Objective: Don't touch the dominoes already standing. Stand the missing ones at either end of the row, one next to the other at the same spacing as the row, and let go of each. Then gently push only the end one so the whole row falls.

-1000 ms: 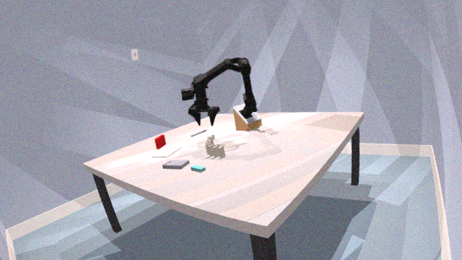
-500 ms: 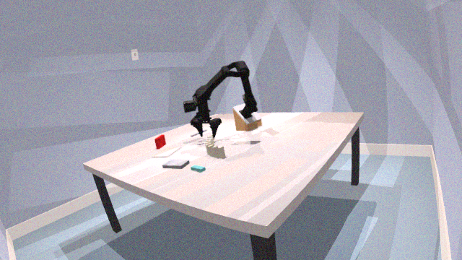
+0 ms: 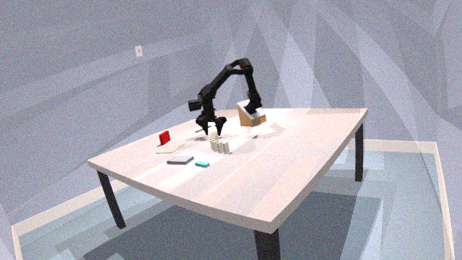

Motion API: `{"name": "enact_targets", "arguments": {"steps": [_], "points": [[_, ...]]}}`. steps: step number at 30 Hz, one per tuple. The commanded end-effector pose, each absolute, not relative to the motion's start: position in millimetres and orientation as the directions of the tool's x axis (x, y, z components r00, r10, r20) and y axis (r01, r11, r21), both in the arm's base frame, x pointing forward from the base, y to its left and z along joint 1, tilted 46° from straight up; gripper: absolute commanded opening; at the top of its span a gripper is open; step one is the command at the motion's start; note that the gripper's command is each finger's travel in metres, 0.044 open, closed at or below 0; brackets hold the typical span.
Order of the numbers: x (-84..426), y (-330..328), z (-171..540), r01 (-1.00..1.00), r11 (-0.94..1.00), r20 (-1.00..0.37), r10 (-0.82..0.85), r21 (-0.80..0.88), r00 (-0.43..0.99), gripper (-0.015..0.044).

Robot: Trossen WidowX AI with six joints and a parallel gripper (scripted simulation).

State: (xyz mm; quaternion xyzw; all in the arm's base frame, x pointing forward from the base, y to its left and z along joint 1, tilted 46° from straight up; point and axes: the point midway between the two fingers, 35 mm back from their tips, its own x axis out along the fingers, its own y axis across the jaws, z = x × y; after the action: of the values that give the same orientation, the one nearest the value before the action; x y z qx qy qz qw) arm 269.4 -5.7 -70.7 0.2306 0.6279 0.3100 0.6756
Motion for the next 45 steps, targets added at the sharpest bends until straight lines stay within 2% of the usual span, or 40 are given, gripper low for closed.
{"name": "enact_targets", "arguments": {"steps": [1, 14, 23, 35, 42, 45], "points": [[268.3, -4.3, -71.2, -0.122, 0.698, -0.701, 0.712, 0.706, 0.020, 0.0361], [268.3, -4.3, -71.2, -0.122, 0.698, -0.701, 0.712, 0.706, 0.020, 0.0030], [268.2, -5.7, -69.8, -0.122, 0.698, -0.702, 0.712, 0.705, 0.020, 0.0030], [261.3, -106.7, 34.4, -0.120, 0.702, -0.706, 0.708, 0.701, 0.018, 0.0030], [260.9, -112.6, 40.6, -0.120, 0.703, -0.706, 0.708, 0.701, 0.018, 0.0030], [270.5, -123.9, 33.1, 0.020, 0.707, -0.707, 0.707, 0.707, 0.018, 0.0030]]}}
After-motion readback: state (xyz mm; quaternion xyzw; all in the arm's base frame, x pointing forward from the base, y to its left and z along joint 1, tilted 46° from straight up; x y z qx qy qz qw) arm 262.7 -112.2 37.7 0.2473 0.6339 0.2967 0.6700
